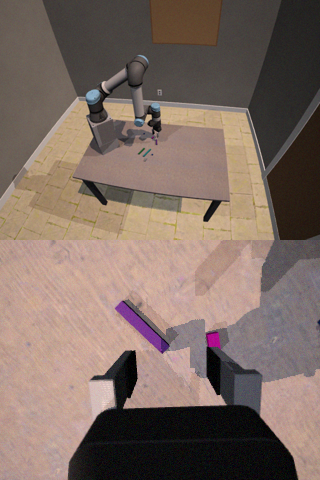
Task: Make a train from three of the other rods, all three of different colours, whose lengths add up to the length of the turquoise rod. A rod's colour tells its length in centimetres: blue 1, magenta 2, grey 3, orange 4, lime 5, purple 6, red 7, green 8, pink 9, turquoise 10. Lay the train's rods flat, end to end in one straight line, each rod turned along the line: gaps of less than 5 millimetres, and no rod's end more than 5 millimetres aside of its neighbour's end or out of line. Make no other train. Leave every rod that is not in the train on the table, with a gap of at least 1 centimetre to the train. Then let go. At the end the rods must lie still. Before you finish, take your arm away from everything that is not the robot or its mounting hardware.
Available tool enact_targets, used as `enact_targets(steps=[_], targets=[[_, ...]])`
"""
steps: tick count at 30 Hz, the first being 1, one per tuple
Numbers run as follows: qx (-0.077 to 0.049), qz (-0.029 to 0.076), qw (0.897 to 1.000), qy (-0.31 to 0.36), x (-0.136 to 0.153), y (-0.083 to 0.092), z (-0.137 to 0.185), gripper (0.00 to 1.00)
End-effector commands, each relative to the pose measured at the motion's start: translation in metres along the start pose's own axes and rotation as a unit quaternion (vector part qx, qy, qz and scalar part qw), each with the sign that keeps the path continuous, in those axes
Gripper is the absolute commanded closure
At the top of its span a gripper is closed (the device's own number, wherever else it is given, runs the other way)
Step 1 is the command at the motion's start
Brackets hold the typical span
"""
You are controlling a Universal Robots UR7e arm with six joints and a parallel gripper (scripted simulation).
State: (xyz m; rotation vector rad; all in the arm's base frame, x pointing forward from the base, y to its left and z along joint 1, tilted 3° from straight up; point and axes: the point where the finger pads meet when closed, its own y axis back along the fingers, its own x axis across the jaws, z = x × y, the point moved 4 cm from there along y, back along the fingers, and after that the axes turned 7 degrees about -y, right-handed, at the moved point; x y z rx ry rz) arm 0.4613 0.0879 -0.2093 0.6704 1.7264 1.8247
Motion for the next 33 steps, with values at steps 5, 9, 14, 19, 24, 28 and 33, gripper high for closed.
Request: enact_targets(steps=[5, 9, 14, 19, 24, 28, 33], targets=[[0.000, -0.001, 0.997, 0.081, -0.0012, 0.0000, -0.0015, 0.00], [0.000, -0.001, 0.991, 0.134, -0.0017, -0.0003, -0.0023, 0.00], [0.000, -0.001, 0.978, 0.209, -0.0021, -0.0007, -0.0031, 0.00], [0.000, -0.001, 0.967, 0.254, -0.0022, -0.0009, -0.0033, 0.00], [0.000, -0.001, 0.941, 0.337, -0.0021, -0.0012, -0.0032, 0.00], [0.000, -0.001, 0.920, 0.392, -0.0018, -0.0014, -0.0029, 0.00], [0.000, -0.001, 0.888, 0.460, -0.0009, -0.0017, -0.0021, 0.00]])
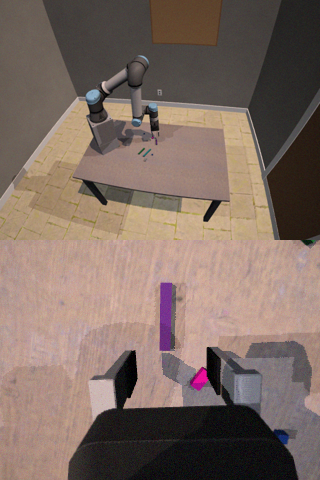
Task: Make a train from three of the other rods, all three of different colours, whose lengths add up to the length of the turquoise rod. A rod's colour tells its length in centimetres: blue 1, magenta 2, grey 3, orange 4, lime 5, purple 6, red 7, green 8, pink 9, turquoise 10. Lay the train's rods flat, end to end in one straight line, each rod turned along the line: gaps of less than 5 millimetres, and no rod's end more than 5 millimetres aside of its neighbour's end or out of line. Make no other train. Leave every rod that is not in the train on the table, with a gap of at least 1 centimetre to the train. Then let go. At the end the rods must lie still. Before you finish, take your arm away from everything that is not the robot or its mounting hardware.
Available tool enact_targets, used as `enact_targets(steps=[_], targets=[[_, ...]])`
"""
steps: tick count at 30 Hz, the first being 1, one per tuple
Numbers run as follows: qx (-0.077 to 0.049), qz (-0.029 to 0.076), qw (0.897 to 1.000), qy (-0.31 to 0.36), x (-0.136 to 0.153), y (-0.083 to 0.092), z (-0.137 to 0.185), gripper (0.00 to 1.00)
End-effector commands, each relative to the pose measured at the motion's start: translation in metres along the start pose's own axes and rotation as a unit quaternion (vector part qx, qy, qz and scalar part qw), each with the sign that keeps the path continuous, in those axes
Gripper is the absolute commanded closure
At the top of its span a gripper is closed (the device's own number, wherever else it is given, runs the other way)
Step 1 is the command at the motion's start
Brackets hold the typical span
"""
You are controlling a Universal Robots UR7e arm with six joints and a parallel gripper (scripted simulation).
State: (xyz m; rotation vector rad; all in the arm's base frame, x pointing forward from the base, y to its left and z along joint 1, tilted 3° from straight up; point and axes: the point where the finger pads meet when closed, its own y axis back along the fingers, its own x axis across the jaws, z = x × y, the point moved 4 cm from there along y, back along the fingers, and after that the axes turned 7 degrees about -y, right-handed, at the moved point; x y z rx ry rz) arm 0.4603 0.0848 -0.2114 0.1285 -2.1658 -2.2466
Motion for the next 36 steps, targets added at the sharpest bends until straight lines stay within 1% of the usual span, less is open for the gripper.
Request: enact_targets(steps=[1, 3, 6, 8, 13, 18, 20, 23, 25, 29, 35, 36], targets=[[0.000, -0.001, 0.996, 0.084, 0.000, 0.000, 0.001, 0.00], [0.000, -0.001, 0.996, 0.084, 0.000, 0.000, 0.001, 0.00], [0.000, -0.001, 0.989, 0.146, 0.000, 0.000, 0.003, 0.00], [0.000, -0.001, 0.985, 0.173, 0.000, 0.000, 0.004, 0.00], [0.000, -0.001, 0.969, 0.247, 0.000, 0.000, 0.006, 0.00], [0.000, -0.001, 0.948, 0.318, 0.001, 0.000, 0.009, 0.00], [0.000, -0.001, 0.948, 0.318, 0.001, 0.000, 0.009, 0.00], [0.000, -0.001, 0.926, 0.378, 0.002, 0.000, 0.012, 0.00], [0.000, -0.001, 0.915, 0.403, 0.003, 0.000, 0.013, 0.00], [0.000, -0.001, 0.889, 0.458, 0.004, 0.000, 0.016, 0.00], [0.000, -0.001, 0.845, 0.535, 0.007, 0.000, 0.021, 0.00], [0.000, -0.001, 0.845, 0.535, 0.007, 0.000, 0.021, 0.00]])
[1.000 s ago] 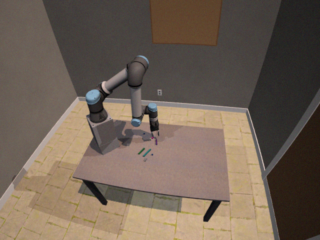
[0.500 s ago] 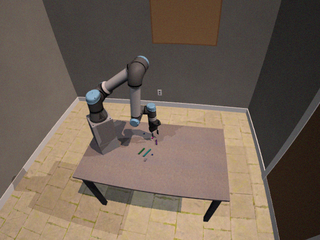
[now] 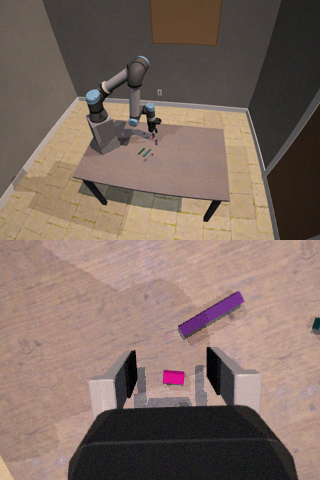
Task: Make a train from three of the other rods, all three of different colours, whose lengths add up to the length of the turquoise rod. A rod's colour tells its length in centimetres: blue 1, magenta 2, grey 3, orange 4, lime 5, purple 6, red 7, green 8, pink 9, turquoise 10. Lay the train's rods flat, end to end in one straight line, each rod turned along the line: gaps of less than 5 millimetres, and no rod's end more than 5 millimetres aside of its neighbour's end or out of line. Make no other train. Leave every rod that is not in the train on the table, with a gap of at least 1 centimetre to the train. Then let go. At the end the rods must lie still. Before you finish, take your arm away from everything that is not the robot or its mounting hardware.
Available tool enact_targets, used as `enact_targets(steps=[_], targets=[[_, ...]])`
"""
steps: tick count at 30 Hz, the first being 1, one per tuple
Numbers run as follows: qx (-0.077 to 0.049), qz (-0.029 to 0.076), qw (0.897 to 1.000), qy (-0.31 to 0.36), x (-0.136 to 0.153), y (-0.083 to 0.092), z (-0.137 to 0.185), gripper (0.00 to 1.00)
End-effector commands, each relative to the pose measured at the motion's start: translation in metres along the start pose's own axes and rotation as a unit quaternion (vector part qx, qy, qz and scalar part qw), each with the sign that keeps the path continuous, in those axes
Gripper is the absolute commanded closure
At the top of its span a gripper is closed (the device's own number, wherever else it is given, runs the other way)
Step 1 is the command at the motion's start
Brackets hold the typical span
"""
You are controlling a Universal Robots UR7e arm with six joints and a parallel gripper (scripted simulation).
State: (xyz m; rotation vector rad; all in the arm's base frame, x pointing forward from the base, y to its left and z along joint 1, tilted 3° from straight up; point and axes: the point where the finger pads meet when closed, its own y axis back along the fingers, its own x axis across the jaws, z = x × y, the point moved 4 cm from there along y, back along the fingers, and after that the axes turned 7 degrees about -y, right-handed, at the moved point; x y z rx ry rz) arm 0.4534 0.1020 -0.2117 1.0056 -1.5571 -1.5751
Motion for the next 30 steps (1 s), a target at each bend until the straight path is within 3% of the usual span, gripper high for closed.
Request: enact_targets(steps=[1, 9, 16, 18, 30], targets=[[0.001, 0.000, 0.999, 0.054, -0.002, 0.001, 0.003, 0.00], [0.001, 0.000, 0.982, 0.189, -0.005, 0.001, 0.011, 0.00], [0.001, 0.000, 0.957, 0.291, -0.008, 0.001, 0.019, 0.00], [0.001, 0.000, 0.957, 0.291, -0.008, 0.001, 0.019, 0.00], [0.001, 0.000, 0.882, 0.471, -0.010, 0.002, 0.035, 0.00]])
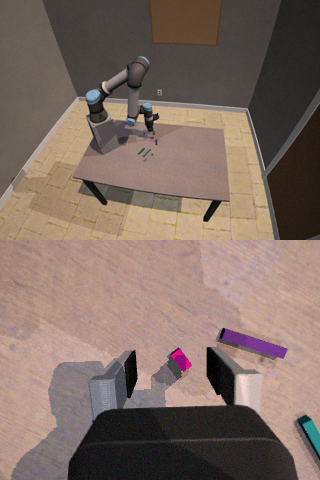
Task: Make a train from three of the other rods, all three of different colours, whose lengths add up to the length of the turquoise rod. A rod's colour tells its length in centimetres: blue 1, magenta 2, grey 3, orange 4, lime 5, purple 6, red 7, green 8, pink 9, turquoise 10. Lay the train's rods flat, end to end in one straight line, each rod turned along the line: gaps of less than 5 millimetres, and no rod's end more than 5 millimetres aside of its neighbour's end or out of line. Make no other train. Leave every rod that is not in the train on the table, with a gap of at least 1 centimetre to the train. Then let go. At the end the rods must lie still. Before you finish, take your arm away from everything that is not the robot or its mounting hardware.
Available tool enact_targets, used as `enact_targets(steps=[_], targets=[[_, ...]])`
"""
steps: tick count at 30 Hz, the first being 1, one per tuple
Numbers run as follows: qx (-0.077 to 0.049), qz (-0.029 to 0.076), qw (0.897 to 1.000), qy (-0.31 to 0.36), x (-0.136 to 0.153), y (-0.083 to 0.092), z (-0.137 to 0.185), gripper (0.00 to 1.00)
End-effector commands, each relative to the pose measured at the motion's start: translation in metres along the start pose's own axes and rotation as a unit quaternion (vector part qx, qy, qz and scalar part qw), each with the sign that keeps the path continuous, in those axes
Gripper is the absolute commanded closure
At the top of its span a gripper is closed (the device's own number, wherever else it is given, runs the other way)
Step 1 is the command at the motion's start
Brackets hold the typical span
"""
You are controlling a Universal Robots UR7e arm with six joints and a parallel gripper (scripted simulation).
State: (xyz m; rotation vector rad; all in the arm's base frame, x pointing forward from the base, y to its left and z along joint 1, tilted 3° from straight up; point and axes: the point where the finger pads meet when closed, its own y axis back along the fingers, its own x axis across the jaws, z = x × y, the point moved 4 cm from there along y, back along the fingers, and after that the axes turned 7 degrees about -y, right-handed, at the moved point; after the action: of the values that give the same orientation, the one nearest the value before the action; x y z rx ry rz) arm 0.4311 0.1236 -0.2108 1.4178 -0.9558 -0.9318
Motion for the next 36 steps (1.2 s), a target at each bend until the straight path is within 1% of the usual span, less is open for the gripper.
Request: enact_targets(steps=[1, 3, 5, 9, 13, 20, 22, 30, 36], targets=[[0.001, 0.000, 0.996, 0.084, -0.006, 0.001, 0.004, 0.00], [0.001, 0.000, 0.994, 0.113, -0.008, 0.001, 0.006, 0.00], [0.001, 0.000, 0.994, 0.113, -0.008, 0.001, 0.006, 0.00], [0.001, 0.000, 0.984, 0.179, -0.012, 0.001, 0.010, 0.00], [0.001, 0.000, 0.971, 0.238, -0.016, 0.002, 0.015, 0.00], [0.001, 0.000, 0.946, 0.324, -0.021, 0.002, 0.021, 0.00], [0.001, 0.000, 0.946, 0.324, -0.021, 0.002, 0.021, 0.00], [0.000, 0.000, 0.918, 0.397, -0.025, 0.003, 0.028, 0.00], [0.000, 0.000, 0.900, 0.435, -0.027, 0.003, 0.031, 0.00]])
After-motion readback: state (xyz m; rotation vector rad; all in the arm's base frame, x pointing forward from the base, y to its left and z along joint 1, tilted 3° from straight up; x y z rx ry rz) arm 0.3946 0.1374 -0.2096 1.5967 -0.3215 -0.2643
